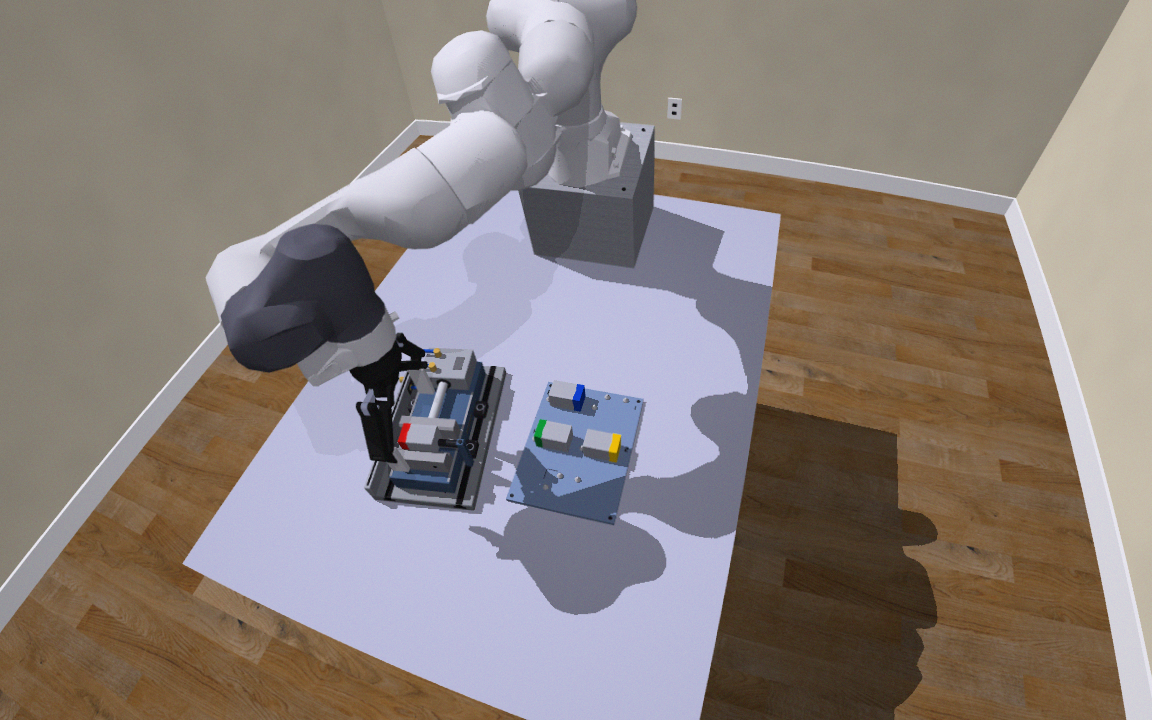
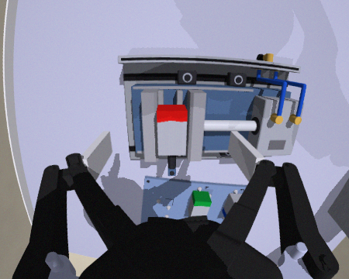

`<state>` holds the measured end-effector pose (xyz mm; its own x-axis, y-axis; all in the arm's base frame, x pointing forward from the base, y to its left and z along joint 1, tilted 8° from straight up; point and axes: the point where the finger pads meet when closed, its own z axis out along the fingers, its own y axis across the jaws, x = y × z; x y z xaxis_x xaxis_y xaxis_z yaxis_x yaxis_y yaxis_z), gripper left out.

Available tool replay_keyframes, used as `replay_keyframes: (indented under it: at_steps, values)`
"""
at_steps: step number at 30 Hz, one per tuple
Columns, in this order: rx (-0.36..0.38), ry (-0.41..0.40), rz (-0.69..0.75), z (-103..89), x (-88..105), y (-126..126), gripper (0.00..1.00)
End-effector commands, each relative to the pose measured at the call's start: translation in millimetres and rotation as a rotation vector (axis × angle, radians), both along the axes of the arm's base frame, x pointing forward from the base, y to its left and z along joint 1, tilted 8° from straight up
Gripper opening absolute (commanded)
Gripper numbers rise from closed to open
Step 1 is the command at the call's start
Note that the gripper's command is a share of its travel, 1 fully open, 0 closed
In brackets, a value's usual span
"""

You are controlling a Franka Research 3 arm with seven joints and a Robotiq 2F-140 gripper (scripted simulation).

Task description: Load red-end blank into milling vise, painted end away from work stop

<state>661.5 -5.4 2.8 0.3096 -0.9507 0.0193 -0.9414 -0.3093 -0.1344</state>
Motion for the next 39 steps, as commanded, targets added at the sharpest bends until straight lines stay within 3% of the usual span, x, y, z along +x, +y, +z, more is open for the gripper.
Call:
replay_keyframes:
  at_steps: [1,39]
  values:
    - [-0.002,0.001,0.001,1.9,-0.4,-0.3,1.00]
    - [-0.004,0.001,0.002,5.5,-1.0,-0.2,1.00]
